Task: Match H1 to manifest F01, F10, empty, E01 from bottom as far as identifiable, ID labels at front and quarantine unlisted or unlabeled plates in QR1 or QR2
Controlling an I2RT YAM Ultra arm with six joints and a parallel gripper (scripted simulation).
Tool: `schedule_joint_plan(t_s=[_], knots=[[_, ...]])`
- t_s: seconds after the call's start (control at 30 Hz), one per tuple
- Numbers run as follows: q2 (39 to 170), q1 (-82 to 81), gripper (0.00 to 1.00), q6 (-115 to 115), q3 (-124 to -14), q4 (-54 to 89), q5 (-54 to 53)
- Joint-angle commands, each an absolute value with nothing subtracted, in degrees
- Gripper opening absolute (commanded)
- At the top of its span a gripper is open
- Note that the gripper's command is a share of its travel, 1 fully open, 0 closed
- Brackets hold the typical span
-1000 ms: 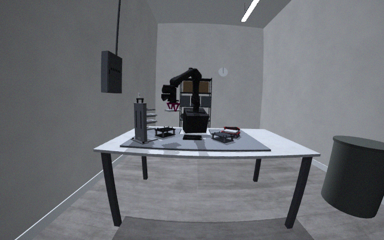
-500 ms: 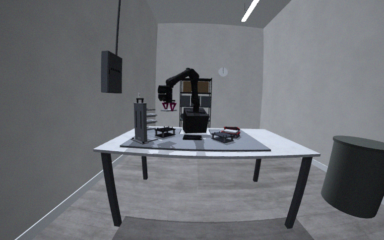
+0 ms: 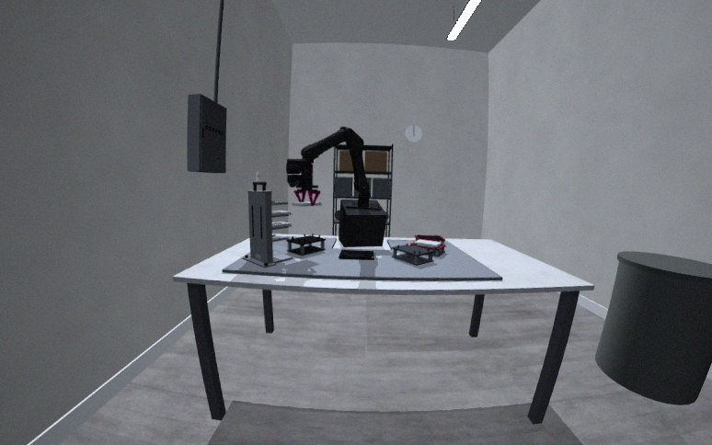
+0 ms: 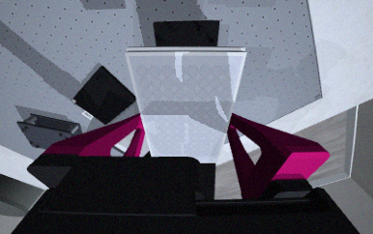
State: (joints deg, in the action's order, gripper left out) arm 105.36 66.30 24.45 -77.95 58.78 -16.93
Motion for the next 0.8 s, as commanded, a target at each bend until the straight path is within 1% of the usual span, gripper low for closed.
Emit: schedule_joint_plan(t_s=[0.0, 0.77], knots=[[105.18, 66.73, 0.86, 25.79, -78.60, 58.33, -17.24], [109.66, 64.31, 0.86, 23.25, -73.05, 47.55, -17.04]])
